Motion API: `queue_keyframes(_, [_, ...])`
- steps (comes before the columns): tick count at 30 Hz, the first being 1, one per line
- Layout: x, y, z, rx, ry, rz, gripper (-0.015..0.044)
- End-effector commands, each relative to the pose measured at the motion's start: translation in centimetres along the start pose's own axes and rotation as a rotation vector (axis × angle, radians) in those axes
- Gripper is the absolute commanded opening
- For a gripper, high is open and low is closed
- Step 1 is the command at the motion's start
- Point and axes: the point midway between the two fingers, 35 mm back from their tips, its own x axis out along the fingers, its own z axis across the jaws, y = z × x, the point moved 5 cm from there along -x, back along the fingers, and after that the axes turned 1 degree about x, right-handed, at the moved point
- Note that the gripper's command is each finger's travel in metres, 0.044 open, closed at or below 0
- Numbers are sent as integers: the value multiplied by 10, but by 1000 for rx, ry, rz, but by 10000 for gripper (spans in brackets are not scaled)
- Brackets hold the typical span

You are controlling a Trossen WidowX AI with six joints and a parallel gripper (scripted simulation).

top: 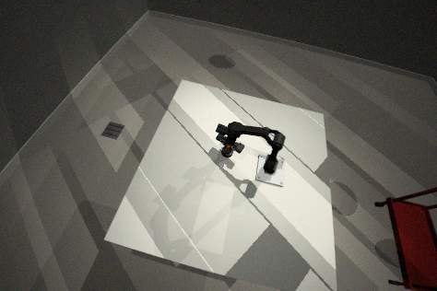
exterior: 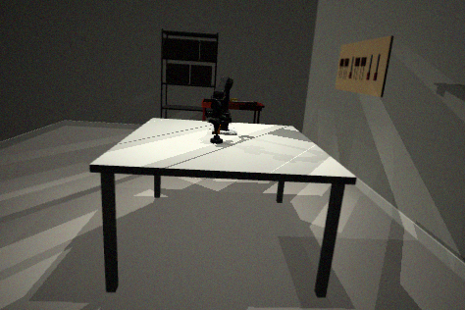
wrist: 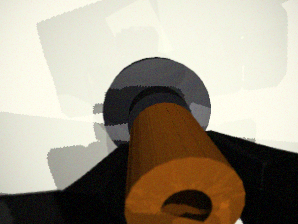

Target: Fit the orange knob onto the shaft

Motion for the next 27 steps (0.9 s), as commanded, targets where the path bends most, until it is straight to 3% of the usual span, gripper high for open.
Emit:
queue_keyframes(1, [1, 0, 0, 10, -1, -2, 0])
queue_keyframes(27, [-6, 0, 1, 21, -1, -2, 0])
